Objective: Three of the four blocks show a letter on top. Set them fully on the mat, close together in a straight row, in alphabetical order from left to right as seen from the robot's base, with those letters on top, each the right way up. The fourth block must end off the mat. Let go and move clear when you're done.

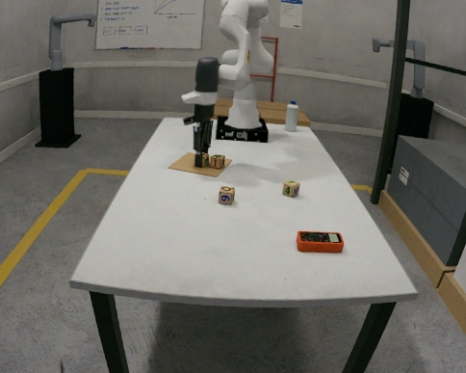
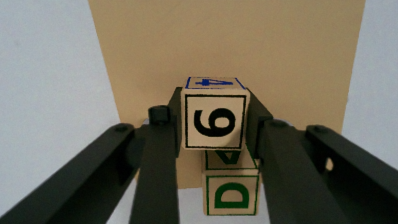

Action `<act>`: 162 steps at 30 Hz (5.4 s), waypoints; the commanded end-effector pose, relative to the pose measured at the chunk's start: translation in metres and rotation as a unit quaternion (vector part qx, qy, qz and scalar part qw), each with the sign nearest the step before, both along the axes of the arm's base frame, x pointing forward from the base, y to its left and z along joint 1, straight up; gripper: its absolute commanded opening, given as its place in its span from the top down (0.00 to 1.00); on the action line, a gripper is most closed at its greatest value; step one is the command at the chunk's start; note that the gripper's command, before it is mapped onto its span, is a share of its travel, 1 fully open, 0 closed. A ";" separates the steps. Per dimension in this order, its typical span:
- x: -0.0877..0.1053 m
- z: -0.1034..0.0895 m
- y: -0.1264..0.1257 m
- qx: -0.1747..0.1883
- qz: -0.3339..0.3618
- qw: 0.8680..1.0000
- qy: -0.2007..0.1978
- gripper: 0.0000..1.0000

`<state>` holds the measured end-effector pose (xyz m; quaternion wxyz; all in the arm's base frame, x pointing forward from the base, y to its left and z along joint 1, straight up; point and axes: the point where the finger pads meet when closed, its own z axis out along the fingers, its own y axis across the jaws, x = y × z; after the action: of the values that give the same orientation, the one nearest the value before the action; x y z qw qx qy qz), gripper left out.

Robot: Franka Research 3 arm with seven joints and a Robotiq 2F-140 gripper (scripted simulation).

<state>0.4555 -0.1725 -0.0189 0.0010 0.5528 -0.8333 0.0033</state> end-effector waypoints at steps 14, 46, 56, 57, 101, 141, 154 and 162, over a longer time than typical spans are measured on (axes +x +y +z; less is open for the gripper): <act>0.001 0.000 0.000 0.000 0.002 1.000 -0.001 0.67; 0.000 0.100 0.000 0.000 0.002 1.000 -0.001 0.67; -0.024 0.099 -0.070 0.000 0.079 0.997 -0.001 0.67; -0.024 0.099 -0.069 0.000 0.075 0.997 -0.001 0.67; -0.086 0.097 -0.174 -0.001 0.204 0.979 0.000 0.67; -0.086 0.002 -0.175 -0.001 0.204 0.979 0.000 0.67; -0.086 0.001 -0.175 -0.001 0.204 0.979 0.000 0.67; -0.086 0.001 -0.175 -0.001 0.204 0.979 0.000 0.67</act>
<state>0.3681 -0.3464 -0.0181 0.0013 0.7089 -0.7053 0.0017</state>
